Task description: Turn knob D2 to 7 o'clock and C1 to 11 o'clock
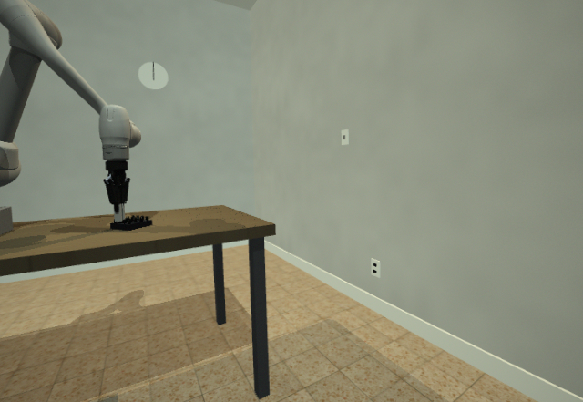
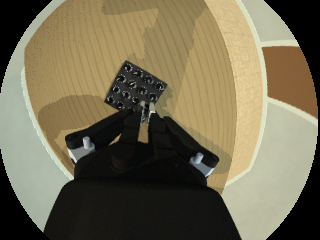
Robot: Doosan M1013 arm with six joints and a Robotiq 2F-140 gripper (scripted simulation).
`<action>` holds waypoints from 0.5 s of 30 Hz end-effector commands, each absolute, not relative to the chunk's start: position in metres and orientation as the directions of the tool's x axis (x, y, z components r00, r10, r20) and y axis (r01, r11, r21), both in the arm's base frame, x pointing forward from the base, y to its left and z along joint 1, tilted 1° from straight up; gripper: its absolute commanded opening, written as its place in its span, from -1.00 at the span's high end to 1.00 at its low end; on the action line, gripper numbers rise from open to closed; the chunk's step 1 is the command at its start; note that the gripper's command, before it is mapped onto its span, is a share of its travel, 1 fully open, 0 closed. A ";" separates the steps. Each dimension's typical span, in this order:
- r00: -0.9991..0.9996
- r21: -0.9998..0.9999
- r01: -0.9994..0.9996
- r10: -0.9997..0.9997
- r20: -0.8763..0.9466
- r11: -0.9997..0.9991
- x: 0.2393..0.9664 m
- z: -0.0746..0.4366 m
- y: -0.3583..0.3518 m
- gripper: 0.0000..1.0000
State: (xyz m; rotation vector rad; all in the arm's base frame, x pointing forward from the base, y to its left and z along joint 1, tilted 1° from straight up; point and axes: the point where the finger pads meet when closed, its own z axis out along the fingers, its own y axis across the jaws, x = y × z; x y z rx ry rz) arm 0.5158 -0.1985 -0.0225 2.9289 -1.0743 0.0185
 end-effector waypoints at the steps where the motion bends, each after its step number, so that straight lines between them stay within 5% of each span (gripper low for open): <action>1: 0.825 0.017 -0.564 -0.564 0.014 -0.825 0.515 -0.025 -0.199 0.90; 15: 0.959 0.020 -0.282 -0.282 0.008 -0.959 0.515 -0.025 -0.199 0.90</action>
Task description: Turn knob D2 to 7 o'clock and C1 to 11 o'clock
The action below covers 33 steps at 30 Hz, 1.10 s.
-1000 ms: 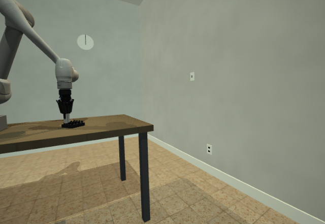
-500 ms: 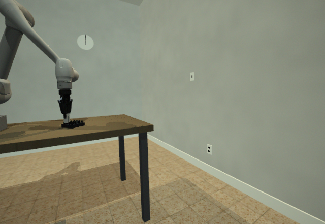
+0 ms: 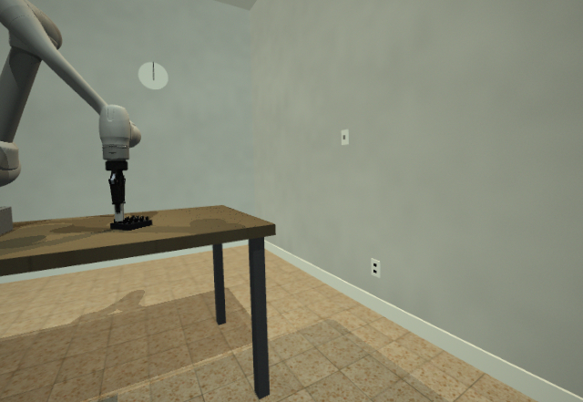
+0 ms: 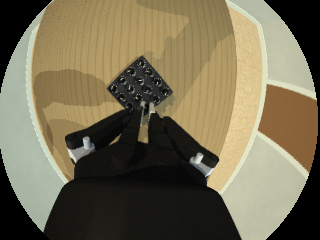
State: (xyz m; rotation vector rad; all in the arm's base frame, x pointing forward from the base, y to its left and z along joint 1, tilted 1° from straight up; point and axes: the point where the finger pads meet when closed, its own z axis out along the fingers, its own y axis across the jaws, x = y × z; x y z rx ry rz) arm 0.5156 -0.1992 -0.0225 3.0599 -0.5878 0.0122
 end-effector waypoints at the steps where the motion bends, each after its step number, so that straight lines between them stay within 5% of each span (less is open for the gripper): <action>1: 0.967 0.021 -0.256 -0.256 0.008 -0.966 0.515 -0.025 -0.199 0.90; 33: 0.928 0.021 0.372 0.372 -0.006 -0.928 0.515 -0.025 -0.199 0.90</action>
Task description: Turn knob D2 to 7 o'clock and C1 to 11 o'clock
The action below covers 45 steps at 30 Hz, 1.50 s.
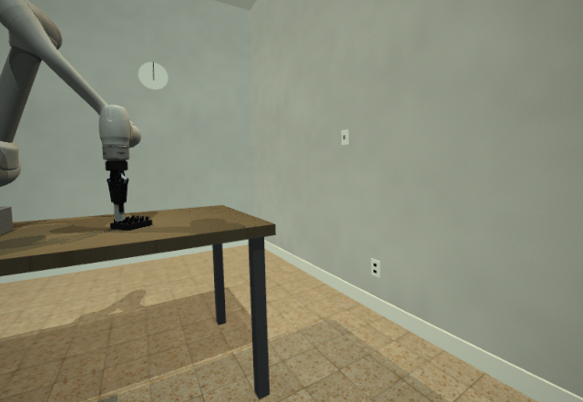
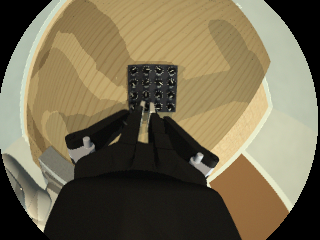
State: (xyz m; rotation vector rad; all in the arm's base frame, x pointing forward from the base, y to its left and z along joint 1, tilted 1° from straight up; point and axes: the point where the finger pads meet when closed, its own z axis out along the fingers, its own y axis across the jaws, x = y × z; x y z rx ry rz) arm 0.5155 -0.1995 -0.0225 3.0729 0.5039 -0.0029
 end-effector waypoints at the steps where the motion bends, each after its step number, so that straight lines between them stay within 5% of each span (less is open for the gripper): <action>1: 0.922 0.021 0.386 0.386 -0.006 -0.922 0.515 -0.025 -0.199 0.90; 44: 0.849 0.020 0.528 0.528 -0.010 -0.849 0.515 -0.025 -0.199 0.90; 45: 0.849 0.020 0.528 0.528 -0.010 -0.849 0.515 -0.025 -0.199 0.77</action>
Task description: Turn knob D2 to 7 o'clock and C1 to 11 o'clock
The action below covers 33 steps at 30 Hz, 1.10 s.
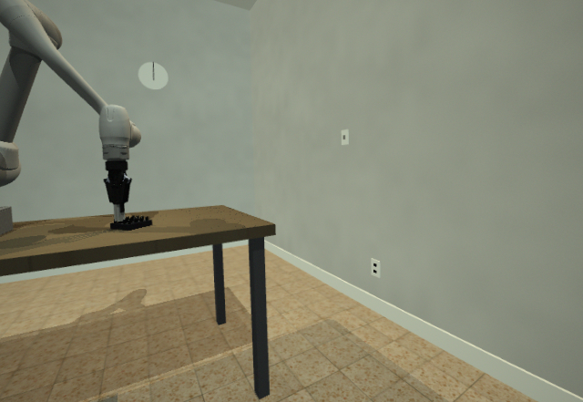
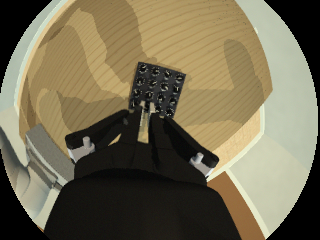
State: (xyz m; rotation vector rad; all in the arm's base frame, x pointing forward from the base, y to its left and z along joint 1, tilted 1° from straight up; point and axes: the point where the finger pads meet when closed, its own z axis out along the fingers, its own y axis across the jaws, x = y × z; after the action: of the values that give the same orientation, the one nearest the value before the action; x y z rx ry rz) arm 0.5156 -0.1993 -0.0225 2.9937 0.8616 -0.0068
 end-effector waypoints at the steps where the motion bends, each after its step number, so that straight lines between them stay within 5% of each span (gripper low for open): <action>1: 0.849 0.020 0.528 0.528 -0.010 -0.849 0.515 -0.025 -0.199 0.77; 33: 0.849 0.020 0.528 0.528 -0.010 -0.849 0.514 -0.007 -0.199 0.77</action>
State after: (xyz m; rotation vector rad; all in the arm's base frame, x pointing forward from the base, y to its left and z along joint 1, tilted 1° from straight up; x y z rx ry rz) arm 0.5136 -0.1982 -0.0162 2.9977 0.8614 -0.0123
